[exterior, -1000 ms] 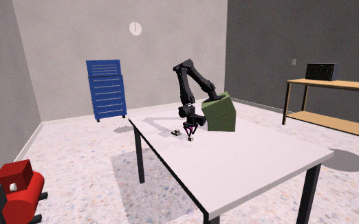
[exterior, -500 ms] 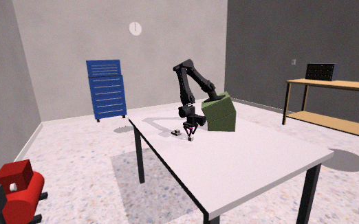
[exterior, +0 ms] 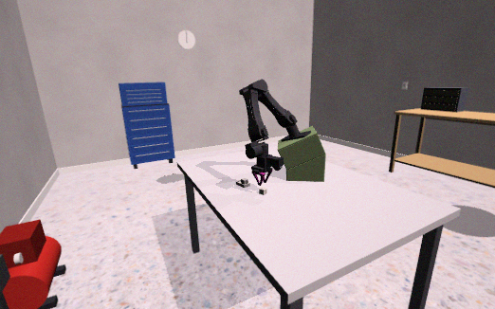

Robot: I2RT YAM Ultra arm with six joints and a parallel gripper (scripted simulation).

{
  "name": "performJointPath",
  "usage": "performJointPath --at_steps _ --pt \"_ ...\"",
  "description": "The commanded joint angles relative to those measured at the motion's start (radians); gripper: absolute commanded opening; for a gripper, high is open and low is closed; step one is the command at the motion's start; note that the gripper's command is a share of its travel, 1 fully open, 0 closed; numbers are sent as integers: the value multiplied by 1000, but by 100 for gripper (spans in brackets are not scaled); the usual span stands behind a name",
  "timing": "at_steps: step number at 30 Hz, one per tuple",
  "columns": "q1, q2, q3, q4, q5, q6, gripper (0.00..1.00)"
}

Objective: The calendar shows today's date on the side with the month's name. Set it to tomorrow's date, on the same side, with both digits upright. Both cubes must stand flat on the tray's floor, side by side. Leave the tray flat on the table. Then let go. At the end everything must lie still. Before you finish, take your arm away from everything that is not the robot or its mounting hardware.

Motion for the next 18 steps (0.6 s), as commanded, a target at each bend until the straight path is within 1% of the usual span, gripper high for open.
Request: performJointPath --at_steps 1,9,18 --pt "11 -19 -3 -29 -3 10 45" --pt "39 -97 -3 -117 3 40 45" --pt "45 -105 -2 -130 9 47 45"
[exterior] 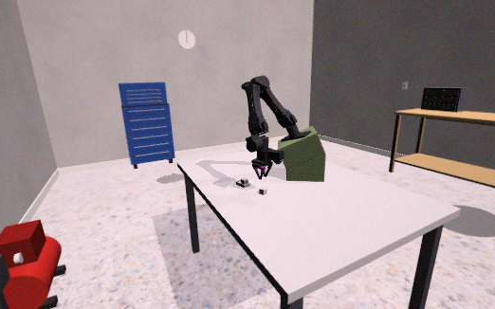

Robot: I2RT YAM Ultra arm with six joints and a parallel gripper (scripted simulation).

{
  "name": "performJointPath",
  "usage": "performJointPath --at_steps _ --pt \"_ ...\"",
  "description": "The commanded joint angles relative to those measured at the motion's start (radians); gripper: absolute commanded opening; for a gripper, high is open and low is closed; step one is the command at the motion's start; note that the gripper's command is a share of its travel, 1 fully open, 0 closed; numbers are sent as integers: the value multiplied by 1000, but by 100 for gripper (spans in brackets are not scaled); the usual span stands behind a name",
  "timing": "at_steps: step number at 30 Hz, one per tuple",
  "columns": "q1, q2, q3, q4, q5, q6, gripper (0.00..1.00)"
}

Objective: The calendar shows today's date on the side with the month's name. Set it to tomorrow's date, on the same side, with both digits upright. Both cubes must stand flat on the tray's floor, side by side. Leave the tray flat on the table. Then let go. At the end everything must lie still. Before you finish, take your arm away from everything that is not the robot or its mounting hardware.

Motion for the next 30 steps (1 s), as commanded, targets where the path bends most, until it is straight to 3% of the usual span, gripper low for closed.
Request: performJointPath --at_steps 1,10,18,26,30 --pt "10 0 6 -17 10 11 45" --pt "123 99 65 -78 256 159 45" --pt "136 115 77 -92 286 182 45" --pt "214 258 191 -240 489 364 45" --pt "226 280 208 -262 519 391 45"
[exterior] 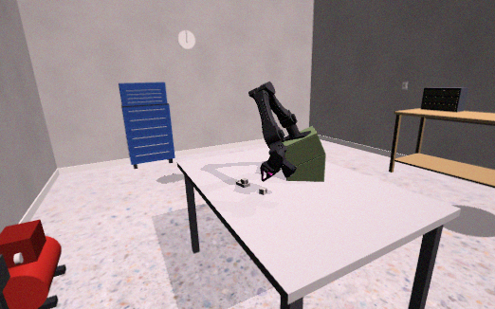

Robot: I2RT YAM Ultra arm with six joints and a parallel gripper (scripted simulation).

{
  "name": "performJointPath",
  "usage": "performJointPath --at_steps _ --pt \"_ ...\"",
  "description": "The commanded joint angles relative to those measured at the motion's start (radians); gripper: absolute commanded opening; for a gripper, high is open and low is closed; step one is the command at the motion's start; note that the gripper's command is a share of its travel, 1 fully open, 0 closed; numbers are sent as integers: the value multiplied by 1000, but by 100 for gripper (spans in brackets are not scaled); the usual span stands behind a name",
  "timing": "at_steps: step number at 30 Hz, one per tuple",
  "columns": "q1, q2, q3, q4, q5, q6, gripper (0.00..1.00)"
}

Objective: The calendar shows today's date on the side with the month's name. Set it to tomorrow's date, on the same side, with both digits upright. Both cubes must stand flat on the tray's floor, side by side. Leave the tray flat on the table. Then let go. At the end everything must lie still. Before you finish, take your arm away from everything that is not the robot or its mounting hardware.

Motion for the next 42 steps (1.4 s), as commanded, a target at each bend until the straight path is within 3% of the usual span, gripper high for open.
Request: performJointPath --at_steps 1,6,13,16,42 --pt "3 -4 15 -49 54 49 45" --pt "10 20 39 -86 74 84 45" --pt "53 194 209 -351 216 335 45" --pt "63 234 247 -411 249 392 45" --pt "61 243 252 -407 253 392 45"
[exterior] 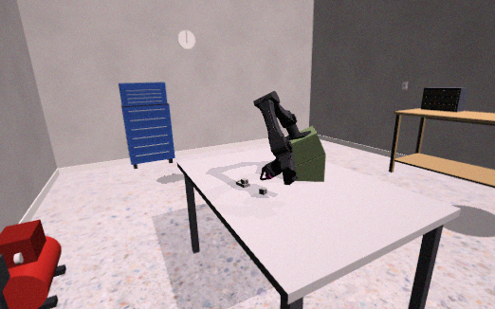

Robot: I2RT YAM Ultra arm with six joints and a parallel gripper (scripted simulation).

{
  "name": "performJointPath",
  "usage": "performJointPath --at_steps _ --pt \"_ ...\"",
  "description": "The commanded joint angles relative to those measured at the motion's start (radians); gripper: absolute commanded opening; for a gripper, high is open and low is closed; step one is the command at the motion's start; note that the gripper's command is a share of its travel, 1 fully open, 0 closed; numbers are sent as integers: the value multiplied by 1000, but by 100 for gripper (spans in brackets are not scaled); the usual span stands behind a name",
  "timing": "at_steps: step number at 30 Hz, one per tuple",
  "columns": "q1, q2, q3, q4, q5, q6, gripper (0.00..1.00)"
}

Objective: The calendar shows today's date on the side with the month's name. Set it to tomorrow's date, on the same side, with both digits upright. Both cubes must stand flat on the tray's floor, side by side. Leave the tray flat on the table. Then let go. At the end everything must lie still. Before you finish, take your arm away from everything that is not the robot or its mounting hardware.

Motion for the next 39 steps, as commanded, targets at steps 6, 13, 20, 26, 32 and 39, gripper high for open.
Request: performJointPath --at_steps 6,13,20,26,32,39 --pt "-3 10 6 26 6 -14 45" --pt "-10 26 9 53 9 -29 45" --pt "-24 56 15 102 16 -57 45" --pt "-37 85 22 148 21 -84 45" --pt "-45 105 28 179 25 -102 45" --pt "-58 136 38 224 30 -130 45"
